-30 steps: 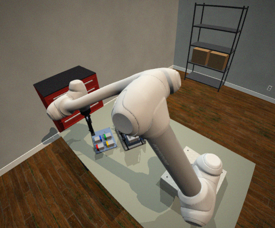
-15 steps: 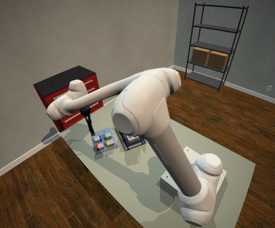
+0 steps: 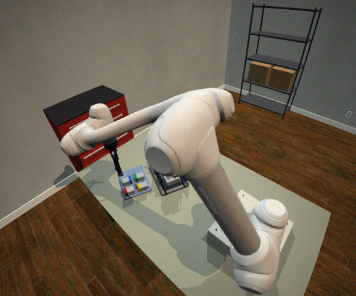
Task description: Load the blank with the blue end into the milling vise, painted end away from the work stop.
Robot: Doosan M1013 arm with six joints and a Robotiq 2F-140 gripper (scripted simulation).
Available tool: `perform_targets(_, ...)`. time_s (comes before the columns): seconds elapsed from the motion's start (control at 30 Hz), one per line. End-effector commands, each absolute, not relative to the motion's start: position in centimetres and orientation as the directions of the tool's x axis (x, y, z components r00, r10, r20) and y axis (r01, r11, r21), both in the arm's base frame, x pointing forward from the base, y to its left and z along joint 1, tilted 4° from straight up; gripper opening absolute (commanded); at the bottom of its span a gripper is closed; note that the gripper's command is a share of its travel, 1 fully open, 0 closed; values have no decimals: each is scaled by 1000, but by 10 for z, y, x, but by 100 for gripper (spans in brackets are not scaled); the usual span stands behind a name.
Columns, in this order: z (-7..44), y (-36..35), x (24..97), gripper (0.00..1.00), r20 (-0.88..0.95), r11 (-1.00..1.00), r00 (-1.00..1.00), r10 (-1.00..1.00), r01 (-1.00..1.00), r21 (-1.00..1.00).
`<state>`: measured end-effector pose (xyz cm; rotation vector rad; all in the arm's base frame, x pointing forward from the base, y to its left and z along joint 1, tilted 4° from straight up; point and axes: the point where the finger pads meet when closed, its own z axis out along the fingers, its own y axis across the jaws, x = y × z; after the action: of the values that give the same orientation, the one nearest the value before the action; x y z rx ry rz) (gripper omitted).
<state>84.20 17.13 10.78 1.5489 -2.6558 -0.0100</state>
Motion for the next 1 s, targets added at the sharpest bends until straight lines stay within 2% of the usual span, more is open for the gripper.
perform_targets(0.0, 108, 171, 842, 100, 54, 493, -491, -870, -869, 39)
perform_targets(0.67, 108, 171, 842, 100, 54, 493, -491, -870, -869, 39)
perform_targets(0.97, 72, 169, 839, 100, 54, 493, -491, -870, -869, 39)
